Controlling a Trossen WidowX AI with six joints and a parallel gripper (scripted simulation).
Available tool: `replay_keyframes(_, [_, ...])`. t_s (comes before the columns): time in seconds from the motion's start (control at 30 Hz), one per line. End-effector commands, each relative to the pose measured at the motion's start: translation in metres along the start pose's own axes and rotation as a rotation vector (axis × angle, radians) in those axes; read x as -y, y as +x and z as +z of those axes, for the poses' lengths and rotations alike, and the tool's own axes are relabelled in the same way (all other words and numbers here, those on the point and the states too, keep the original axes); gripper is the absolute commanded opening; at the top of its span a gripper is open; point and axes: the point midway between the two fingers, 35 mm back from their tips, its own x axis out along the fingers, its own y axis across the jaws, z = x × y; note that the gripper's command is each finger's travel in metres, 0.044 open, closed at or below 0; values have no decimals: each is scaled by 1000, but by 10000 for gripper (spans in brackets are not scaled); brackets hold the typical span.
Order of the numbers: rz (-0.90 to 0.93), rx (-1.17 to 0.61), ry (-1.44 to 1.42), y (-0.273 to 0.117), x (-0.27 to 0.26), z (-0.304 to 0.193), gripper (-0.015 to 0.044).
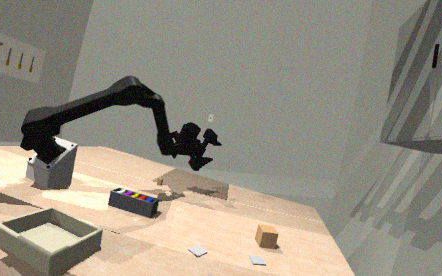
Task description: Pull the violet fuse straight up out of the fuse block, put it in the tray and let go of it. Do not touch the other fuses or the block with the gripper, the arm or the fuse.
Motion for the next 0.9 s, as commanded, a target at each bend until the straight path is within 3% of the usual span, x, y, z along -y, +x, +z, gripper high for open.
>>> replay_keyframes(0.0, [8,-5,4,0,0,-1,374])
replay_keyframes(0.17, [206,-130,107,-19,-2,-37,242])
replay_keyframes(0.37, [471,-318,225,-70,-8,-80,85])
replay_keyframes(0.87, [947,-696,342,-234,-8,-137,74])
